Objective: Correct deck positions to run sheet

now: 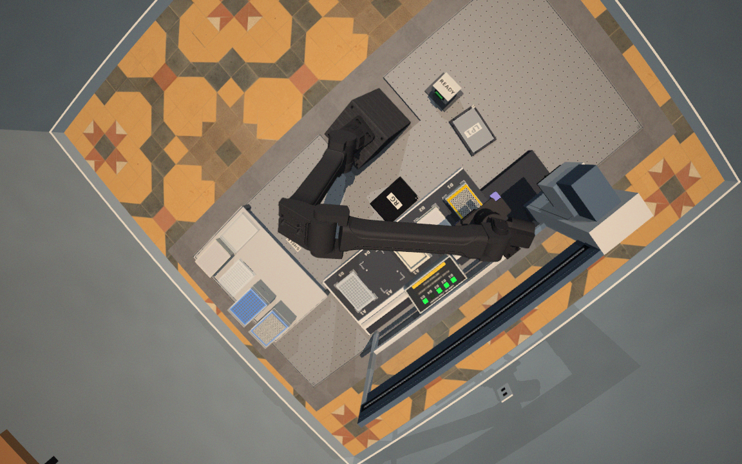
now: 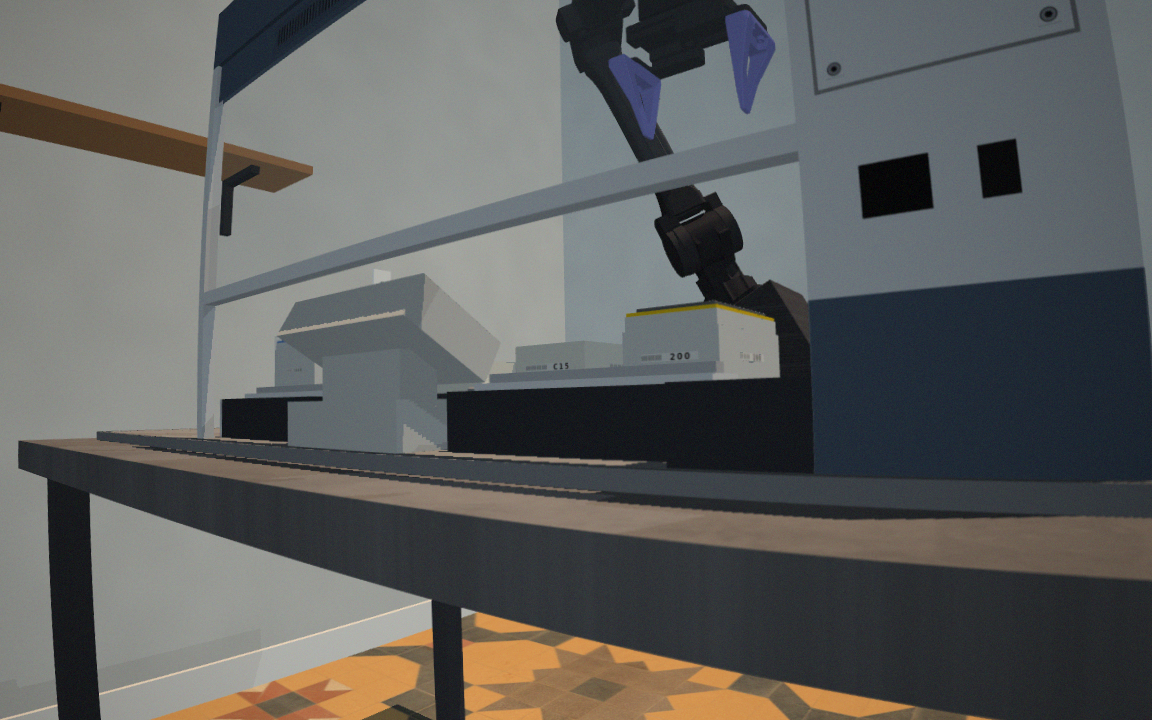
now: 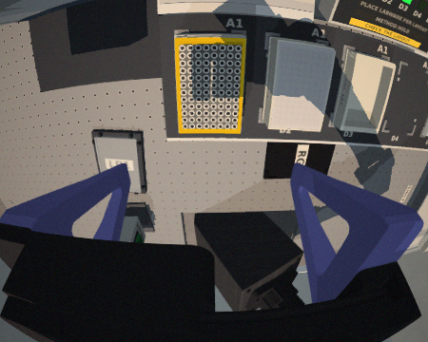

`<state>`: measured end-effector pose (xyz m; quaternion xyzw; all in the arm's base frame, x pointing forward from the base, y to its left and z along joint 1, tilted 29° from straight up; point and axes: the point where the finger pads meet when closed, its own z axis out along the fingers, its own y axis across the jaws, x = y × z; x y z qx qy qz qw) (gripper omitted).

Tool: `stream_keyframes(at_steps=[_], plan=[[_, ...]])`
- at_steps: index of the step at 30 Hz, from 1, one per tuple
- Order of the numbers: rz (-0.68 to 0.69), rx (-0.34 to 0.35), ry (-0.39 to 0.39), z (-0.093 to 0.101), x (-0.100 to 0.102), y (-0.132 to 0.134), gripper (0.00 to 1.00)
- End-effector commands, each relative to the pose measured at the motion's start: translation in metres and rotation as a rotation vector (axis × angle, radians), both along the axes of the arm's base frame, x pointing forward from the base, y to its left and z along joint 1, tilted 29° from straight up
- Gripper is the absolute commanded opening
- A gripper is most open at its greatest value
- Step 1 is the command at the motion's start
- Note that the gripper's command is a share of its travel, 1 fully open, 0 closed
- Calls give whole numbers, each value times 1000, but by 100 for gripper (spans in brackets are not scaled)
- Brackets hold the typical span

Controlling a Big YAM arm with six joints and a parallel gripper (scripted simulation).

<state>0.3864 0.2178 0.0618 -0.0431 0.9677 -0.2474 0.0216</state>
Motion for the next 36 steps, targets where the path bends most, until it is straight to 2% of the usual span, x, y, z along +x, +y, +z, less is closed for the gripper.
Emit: stream_keyframes(at_steps=[1, 6, 7, 8, 13, 14, 28, 30, 31, 33, 36], plan=[[8, 54, -69, 38, 12, 28, 100], [8, 55, -69, 51, 10, 35, 100], [2, 40, -52, 44, 6, 27, 100], [-15, 0, -6, 23, -2, 11, 100], [-14, 5, -12, 22, 2, 14, 100], [10, 22, -20, 36, 0, 7, 100], [7, 11, -14, 61, -36, -51, 100], [7, 11, -14, 61, -36, -51, 100], [31, 6, -6, 58, -42, -46, 100], [7, 8, -10, 66, -44, -63, 100], [8, 7, -10, 71, -52, -75, 100]])
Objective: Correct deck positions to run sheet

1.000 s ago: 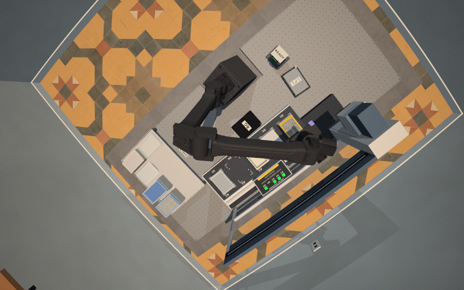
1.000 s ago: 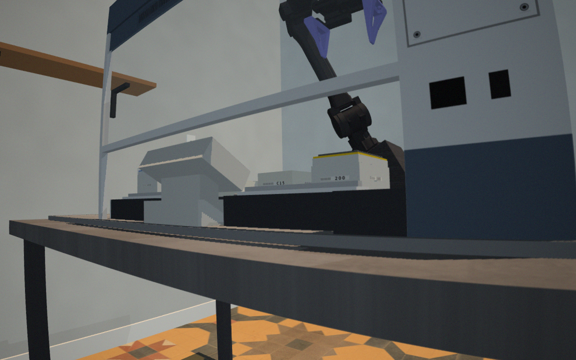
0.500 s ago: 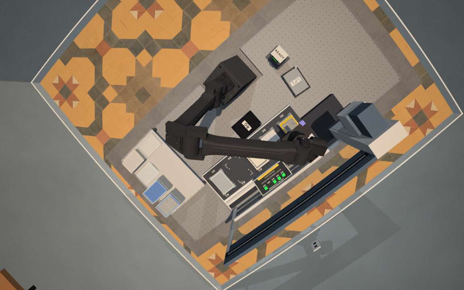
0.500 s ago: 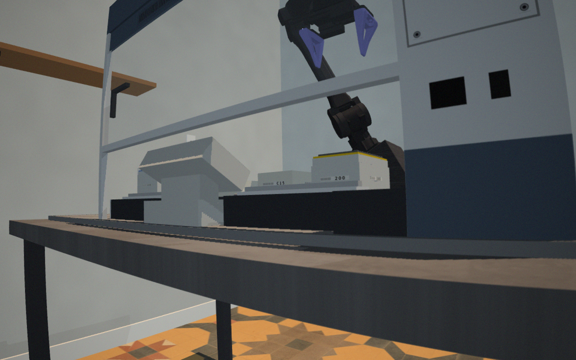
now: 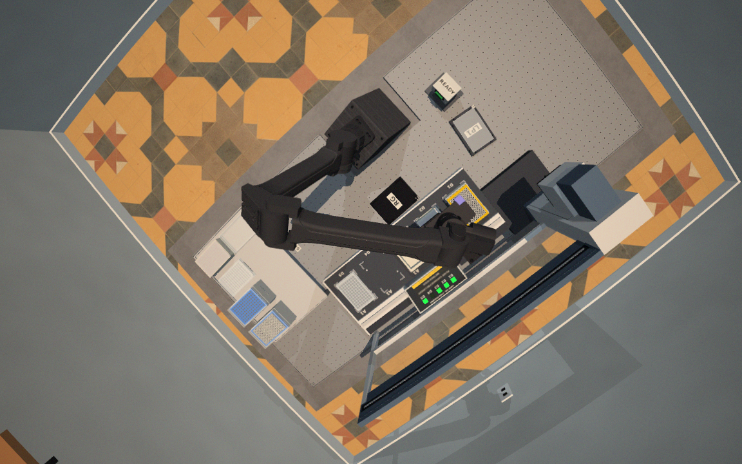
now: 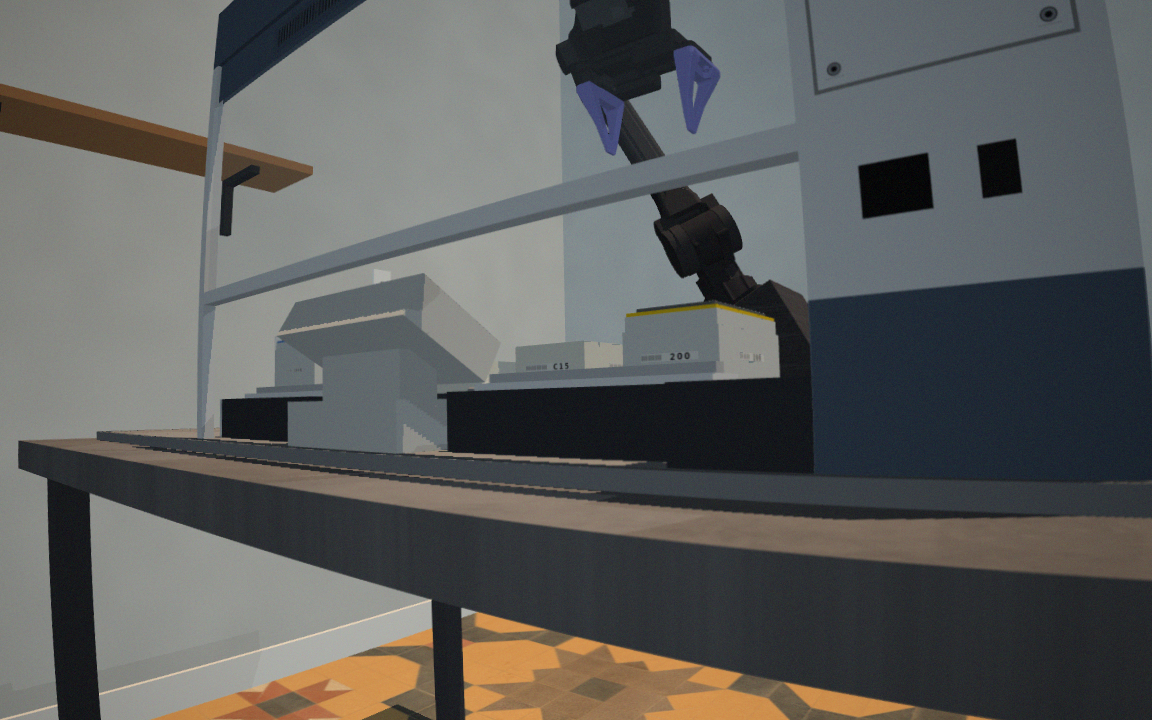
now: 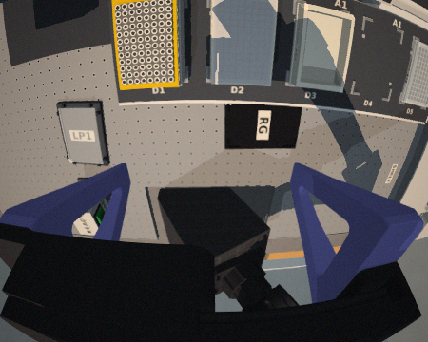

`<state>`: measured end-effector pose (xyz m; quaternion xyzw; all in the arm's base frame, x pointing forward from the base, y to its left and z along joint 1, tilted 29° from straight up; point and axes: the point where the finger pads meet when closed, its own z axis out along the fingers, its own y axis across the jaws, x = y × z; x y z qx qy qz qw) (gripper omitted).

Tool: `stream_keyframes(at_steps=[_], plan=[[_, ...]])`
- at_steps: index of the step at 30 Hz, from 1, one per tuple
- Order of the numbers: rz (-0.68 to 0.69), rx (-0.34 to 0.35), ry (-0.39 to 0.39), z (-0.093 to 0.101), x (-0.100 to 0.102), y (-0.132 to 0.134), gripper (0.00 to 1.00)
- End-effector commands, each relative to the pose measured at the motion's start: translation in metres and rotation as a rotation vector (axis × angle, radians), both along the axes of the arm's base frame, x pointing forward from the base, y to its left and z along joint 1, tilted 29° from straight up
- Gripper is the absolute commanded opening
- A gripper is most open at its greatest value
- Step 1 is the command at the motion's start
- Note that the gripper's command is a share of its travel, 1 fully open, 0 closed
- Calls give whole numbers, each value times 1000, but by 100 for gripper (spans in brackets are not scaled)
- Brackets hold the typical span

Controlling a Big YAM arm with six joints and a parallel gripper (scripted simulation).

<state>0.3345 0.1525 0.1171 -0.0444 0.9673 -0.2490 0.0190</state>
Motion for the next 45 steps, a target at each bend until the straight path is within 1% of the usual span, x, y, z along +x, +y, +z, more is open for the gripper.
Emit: stream_keyframes(at_steps=[1, 9, 12, 13, 26, 28, 29, 30, 36, 38, 39, 43, 45], plan=[[6, 10, -16, 18, -2, -13, 100], [6, 9, -14, 32, -23, -44, 100], [18, 13, -18, 34, -26, -44, 100], [6, 9, -14, 36, -28, -52, 100], [6, 6, -12, 59, -61, -103, 100], [6, 6, -12, 59, -61, -103, 100], [6, 20, -37, 71, -55, -102, 100], [6, 6, -12, 63, -66, -111, 100], [6, 5, -11, 74, -81, -134, 100], [6, 9, -22, 82, -83, -140, 100], [6, 4, -10, 79, -89, -145, 100], [6, 4, -10, 87, -99, -161, 100], [6, 4, -10, 87, -99, -161, 100]])
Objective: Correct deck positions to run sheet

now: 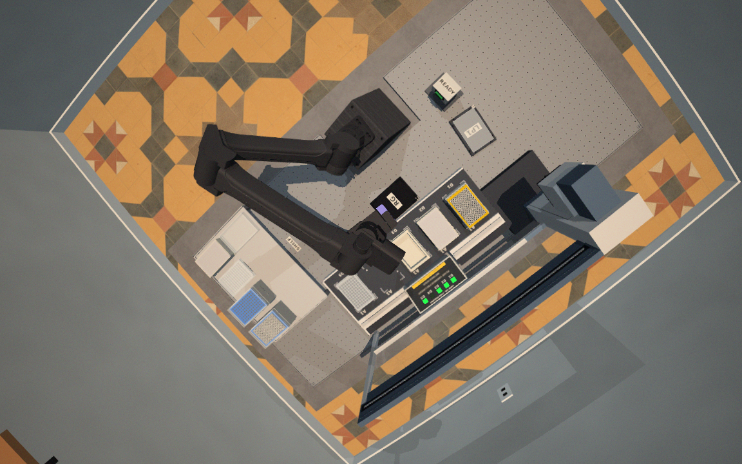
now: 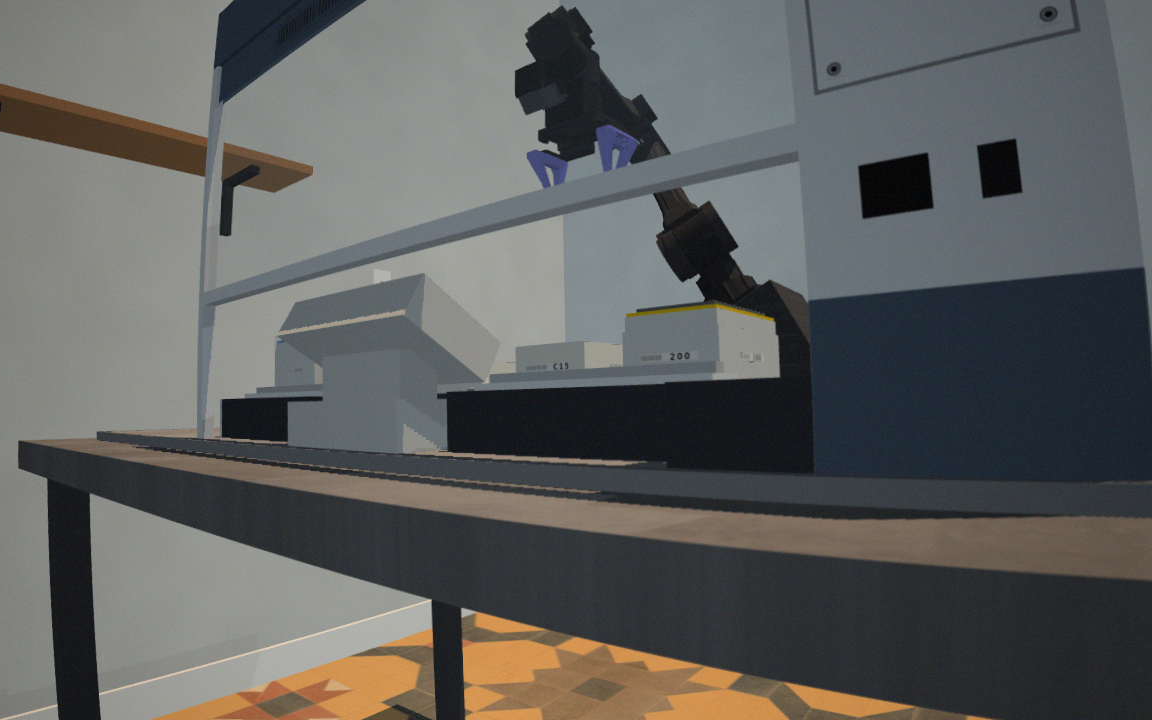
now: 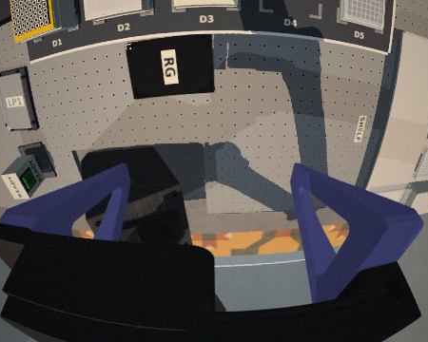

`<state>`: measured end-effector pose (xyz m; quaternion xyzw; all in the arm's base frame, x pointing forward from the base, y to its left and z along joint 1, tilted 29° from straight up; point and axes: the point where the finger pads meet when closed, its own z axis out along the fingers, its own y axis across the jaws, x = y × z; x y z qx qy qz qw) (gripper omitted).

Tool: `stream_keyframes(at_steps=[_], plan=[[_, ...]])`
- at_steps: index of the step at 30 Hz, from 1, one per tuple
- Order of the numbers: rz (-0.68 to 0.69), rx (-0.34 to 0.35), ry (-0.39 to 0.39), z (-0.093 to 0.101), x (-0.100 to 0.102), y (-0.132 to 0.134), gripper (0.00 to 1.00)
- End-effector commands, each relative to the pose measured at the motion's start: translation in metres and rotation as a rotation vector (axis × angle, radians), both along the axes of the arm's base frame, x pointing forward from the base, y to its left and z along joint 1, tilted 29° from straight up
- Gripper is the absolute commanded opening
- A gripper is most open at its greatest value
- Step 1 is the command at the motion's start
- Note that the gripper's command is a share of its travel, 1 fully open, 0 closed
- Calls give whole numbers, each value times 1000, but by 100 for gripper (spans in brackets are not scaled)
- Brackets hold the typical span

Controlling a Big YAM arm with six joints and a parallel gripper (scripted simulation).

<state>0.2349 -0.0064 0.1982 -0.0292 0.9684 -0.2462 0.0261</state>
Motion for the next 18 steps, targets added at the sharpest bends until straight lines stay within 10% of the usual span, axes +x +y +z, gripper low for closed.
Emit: stream_keyframes(at_steps=[1, 5, 6, 18], plan=[[58, 13, -32, 20, 20, 12, 100], [42, -2, 15, 2, 6, 3, 100], [59, 1, 10, 7, 10, 4, 0], [236, -9, 87, 13, 12, 5, 0]])
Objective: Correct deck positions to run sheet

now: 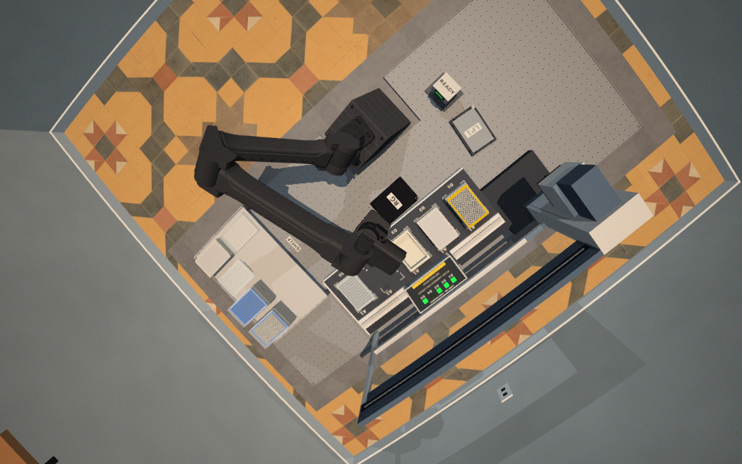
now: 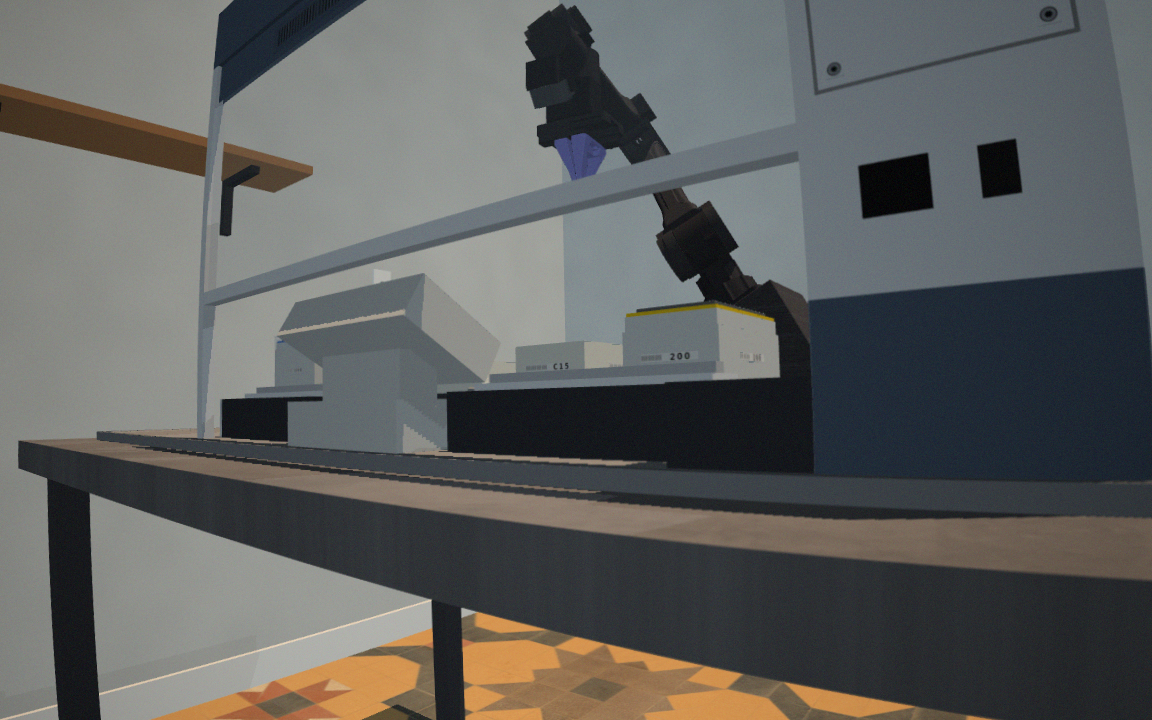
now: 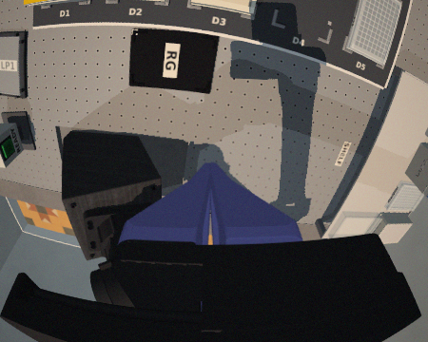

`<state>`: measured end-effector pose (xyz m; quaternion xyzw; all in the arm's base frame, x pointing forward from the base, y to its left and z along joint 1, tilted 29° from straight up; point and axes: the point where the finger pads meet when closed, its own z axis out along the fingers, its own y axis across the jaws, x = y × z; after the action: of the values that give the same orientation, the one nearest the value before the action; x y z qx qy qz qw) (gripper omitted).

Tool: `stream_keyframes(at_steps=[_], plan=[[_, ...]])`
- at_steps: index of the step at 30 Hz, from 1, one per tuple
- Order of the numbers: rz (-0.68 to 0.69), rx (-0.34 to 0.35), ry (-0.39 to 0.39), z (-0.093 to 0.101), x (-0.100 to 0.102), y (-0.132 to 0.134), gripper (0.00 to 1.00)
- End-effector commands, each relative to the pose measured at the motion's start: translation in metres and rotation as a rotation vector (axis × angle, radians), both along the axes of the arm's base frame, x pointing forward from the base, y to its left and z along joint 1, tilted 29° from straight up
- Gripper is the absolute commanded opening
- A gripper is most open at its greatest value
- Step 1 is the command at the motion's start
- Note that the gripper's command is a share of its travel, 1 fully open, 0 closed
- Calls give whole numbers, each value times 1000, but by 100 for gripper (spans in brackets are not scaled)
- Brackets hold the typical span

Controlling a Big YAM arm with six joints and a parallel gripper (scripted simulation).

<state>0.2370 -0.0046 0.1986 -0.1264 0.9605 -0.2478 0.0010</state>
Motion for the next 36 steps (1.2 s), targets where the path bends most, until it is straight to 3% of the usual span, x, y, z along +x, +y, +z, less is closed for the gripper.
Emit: stream_keyframes(at_steps=[1, 28, 36], plan=[[77, 6, 1, 12, 10, 4, 0], [514, -34, 237, 12, 10, 3, 0], [573, -39, 269, 12, 10, 4, 0]])
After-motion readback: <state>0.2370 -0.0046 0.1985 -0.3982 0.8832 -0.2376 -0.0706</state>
